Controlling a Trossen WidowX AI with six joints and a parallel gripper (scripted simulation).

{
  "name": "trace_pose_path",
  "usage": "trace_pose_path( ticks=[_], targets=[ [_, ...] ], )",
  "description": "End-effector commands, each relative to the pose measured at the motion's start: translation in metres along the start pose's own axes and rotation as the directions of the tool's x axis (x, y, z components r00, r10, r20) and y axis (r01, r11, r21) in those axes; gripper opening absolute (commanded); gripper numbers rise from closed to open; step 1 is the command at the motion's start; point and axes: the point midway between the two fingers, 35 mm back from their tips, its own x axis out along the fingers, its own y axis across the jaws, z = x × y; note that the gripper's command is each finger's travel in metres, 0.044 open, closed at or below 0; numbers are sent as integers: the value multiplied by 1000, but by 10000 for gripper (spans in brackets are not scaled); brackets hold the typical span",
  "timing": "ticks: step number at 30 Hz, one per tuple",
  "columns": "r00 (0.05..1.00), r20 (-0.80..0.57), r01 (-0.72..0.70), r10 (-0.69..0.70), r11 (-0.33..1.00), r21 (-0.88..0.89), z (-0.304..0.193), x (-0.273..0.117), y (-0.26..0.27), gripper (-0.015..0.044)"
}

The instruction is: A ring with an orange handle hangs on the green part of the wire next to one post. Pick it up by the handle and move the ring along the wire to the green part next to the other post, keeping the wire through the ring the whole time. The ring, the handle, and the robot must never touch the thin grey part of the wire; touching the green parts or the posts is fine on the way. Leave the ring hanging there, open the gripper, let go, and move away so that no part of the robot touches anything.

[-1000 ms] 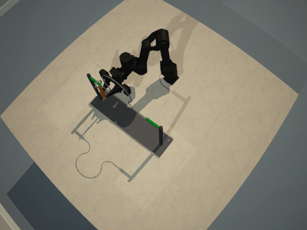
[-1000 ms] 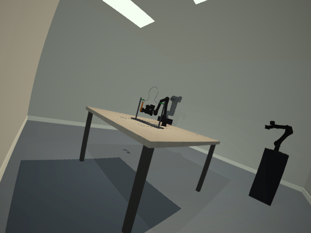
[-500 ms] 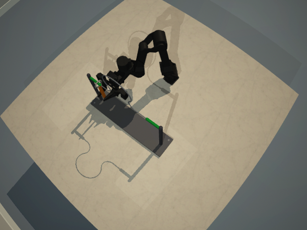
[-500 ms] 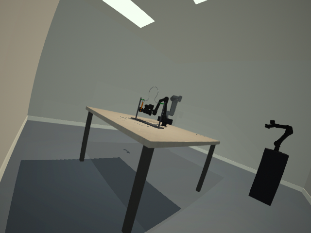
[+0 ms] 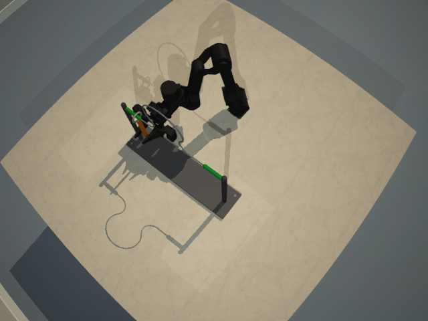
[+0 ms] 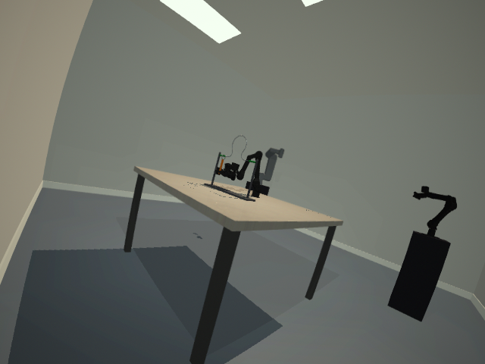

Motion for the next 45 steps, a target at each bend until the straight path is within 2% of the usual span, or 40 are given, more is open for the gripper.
trace_pose_path(
  ticks=[1, 9, 21, 45],
  targets=[
    [1000, -2, 5, -5, 1000, 6, 0, 0, -1, 160],
    [1000, -2, 5, -5, 1000, 6, 0, 0, -1, 160],
    [1000, 0, 0, 0, 1000, 0, 0, 0, 0, -150],
    [1000, 1, 5, -5, 1000, 5, 9, 0, 0, -150]
  ],
)
